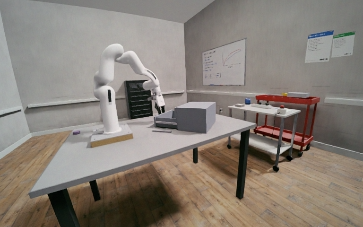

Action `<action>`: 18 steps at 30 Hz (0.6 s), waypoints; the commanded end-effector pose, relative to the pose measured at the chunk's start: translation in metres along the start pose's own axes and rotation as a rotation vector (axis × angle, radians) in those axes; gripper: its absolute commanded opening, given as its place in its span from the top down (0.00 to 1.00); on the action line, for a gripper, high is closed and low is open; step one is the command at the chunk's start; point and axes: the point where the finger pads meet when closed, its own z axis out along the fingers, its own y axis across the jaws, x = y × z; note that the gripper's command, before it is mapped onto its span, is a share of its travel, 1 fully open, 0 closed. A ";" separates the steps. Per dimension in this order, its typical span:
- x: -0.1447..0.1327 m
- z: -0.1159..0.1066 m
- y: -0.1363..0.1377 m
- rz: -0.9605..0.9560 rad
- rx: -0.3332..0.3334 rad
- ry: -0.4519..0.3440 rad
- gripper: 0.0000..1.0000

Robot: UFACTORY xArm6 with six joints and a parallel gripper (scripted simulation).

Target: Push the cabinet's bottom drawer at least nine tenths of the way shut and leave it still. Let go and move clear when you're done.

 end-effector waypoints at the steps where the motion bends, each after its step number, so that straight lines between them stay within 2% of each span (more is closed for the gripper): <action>1: -0.001 -0.001 0.001 0.001 -0.004 -0.001 0.40; 18: 0.002 -0.002 0.003 0.001 -0.004 -0.001 0.40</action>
